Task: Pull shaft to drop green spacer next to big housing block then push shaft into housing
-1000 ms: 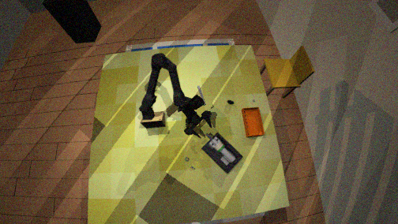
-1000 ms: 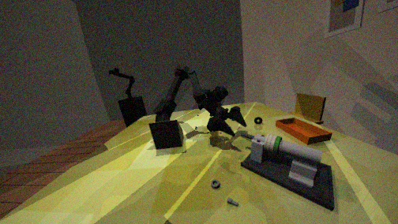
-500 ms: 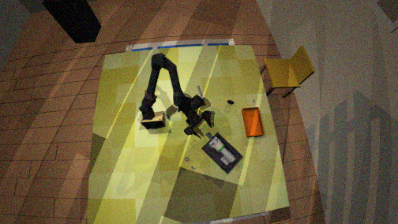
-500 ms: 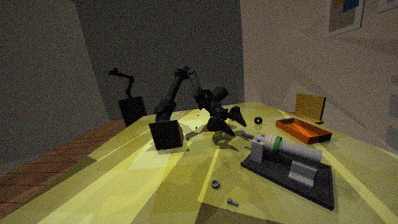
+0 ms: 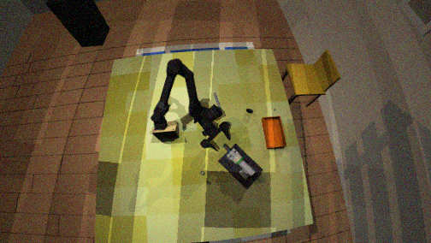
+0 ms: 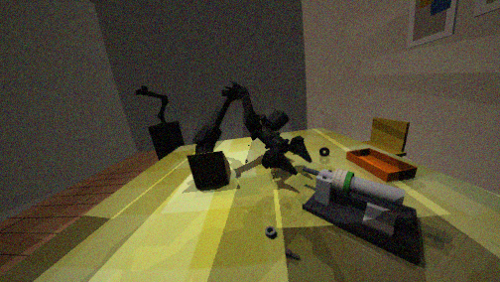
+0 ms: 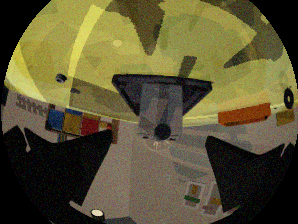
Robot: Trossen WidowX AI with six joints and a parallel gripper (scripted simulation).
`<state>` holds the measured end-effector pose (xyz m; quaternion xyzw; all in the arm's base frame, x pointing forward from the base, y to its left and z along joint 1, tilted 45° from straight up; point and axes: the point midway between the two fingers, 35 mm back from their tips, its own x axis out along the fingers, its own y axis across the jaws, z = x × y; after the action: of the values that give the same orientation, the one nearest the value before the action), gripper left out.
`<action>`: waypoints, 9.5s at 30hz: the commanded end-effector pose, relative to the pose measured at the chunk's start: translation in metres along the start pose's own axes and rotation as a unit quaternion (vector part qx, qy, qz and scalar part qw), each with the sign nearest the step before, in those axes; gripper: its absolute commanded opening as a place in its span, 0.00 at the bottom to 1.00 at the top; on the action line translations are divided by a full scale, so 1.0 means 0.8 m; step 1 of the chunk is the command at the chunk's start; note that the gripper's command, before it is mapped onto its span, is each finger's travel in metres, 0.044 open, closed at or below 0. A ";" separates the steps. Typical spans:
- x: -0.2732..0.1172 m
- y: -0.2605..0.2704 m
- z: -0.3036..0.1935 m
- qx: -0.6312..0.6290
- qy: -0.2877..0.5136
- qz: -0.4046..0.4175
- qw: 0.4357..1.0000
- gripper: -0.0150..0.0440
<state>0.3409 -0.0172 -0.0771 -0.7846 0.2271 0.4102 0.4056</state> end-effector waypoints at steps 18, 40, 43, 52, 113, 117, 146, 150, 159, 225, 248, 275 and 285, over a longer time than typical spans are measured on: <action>0.038 0.000 0.000 0.000 0.001 -0.002 1.000 1.00; 0.038 0.000 0.000 0.000 0.001 -0.002 1.000 1.00; 0.038 0.000 0.000 0.000 0.001 -0.002 1.000 1.00; 0.038 0.000 0.000 0.000 0.001 -0.002 1.000 1.00; 0.060 -0.001 0.000 -0.001 0.001 -0.003 1.000 0.33; 0.060 -0.001 0.000 -0.001 0.001 -0.003 1.000 0.29; 0.040 -0.001 0.012 0.000 0.001 -0.002 1.000 0.25; 0.041 -0.001 0.011 0.000 0.001 -0.002 1.000 0.25; 0.040 -0.001 0.011 0.000 0.001 -0.002 1.000 0.25; 0.033 -0.001 0.016 0.000 0.001 -0.002 1.000 0.25; 0.030 -0.001 0.018 0.000 0.001 -0.002 1.000 0.25; 0.027 -0.001 0.020 0.000 0.001 -0.002 1.000 0.25; 0.026 -0.001 0.020 0.000 0.001 -0.002 1.000 0.25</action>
<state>0.3468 -0.0044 -0.0992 -0.7867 0.2247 0.4083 0.4048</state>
